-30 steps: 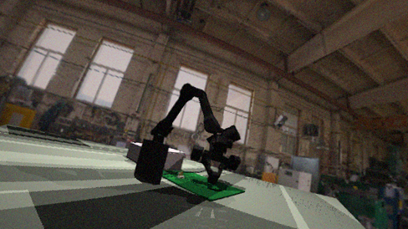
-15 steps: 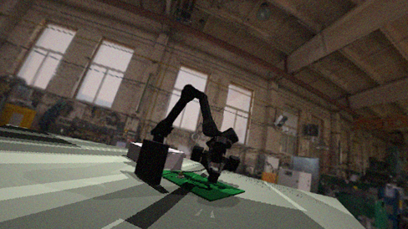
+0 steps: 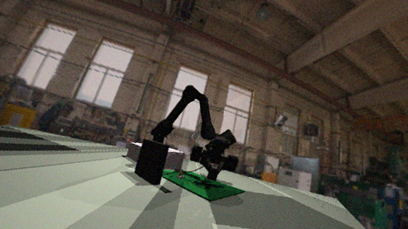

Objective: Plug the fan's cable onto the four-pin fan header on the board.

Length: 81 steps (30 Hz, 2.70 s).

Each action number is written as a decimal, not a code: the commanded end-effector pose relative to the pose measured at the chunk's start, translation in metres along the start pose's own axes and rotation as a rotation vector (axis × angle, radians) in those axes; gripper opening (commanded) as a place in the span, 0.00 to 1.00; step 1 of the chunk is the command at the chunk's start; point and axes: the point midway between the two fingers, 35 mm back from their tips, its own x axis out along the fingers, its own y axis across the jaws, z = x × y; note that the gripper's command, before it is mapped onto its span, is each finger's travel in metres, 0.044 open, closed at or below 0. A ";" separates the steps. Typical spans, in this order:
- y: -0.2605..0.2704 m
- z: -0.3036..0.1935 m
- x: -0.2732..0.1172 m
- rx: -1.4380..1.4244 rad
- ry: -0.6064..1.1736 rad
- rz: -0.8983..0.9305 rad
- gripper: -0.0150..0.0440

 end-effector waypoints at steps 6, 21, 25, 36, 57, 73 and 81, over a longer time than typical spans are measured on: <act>-0.007 -0.005 -0.006 -0.003 -0.070 -0.024 0.25; -0.016 -0.006 -0.019 0.025 -0.172 -0.051 0.25; -0.019 -0.006 -0.023 0.034 -0.198 -0.060 0.25; -0.029 -0.007 -0.034 0.061 -0.265 -0.084 0.25; -0.038 -0.003 -0.048 0.103 -0.326 -0.105 0.25; -0.039 0.001 -0.050 0.097 -0.325 -0.108 0.25; -0.039 -0.002 -0.048 0.096 -0.325 -0.108 0.25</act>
